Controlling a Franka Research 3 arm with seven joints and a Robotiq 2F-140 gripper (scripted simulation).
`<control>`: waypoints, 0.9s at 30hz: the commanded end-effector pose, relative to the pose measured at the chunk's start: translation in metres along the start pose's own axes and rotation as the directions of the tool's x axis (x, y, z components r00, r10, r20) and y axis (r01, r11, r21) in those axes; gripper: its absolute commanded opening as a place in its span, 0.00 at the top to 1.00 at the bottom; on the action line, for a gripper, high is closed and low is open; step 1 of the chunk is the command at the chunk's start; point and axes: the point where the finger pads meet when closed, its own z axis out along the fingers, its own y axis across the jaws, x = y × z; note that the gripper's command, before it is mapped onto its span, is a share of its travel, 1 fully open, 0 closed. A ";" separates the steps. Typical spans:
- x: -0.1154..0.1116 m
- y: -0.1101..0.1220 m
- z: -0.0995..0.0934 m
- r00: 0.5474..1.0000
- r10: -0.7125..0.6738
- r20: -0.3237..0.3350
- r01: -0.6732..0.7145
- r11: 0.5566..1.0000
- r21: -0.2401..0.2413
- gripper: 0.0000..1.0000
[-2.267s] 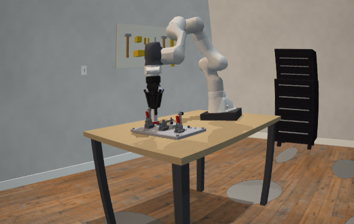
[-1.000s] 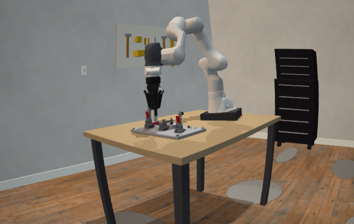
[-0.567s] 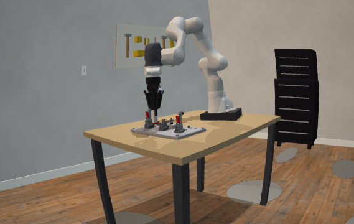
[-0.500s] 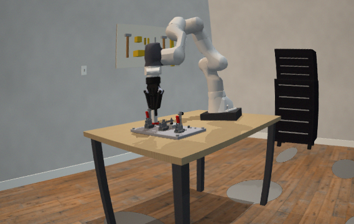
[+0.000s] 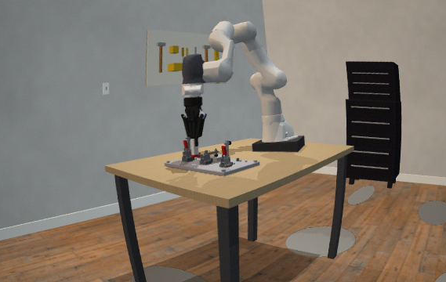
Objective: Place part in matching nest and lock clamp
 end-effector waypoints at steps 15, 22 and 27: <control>-0.001 0.000 0.004 1.000 0.001 0.002 -0.001 1.000 -0.002 1.00; -0.001 0.000 0.004 1.000 0.001 0.002 -0.001 1.000 -0.002 1.00; -0.001 0.000 0.006 1.000 0.001 0.002 -0.001 1.000 -0.002 1.00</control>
